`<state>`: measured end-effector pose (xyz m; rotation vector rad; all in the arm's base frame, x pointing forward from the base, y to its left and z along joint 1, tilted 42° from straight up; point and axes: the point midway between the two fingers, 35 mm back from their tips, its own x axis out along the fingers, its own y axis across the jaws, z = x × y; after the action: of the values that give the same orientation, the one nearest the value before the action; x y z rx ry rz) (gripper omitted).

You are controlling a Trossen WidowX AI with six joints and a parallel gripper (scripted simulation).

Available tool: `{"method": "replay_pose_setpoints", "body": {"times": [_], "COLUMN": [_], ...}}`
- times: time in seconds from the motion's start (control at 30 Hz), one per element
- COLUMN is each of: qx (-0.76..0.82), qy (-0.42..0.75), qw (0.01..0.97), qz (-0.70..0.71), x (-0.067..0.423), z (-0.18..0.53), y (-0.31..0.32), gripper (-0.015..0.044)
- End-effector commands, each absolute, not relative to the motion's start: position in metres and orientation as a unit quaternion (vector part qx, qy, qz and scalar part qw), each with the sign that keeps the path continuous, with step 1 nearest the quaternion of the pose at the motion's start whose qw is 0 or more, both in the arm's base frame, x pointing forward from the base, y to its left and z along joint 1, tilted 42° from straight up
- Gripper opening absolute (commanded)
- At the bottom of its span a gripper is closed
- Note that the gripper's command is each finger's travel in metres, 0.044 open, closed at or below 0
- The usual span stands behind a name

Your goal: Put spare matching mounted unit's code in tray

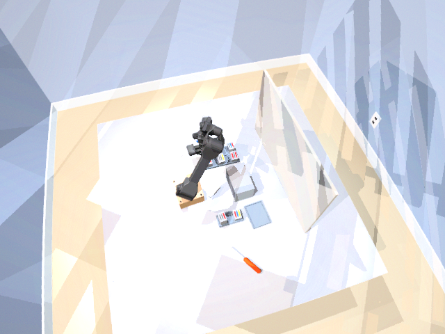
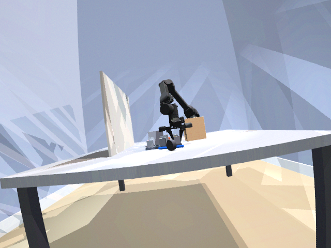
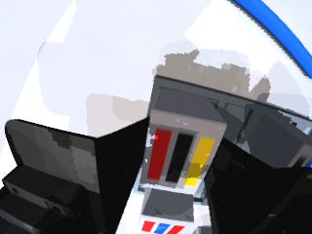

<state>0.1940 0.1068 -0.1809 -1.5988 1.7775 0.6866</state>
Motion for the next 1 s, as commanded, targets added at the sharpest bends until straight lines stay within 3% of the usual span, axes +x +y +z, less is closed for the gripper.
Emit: {"method": "replay_pose_setpoints", "body": {"times": [0.0,0.97], "qx": [-0.608,-0.609], "qy": [0.677,0.676], "qw": [0.321,0.32], "qz": [0.262,0.264], "x": [0.193,0.193], "z": [-0.181,-0.062], "y": [0.107,0.204], "gripper": [0.0,0.0]}}
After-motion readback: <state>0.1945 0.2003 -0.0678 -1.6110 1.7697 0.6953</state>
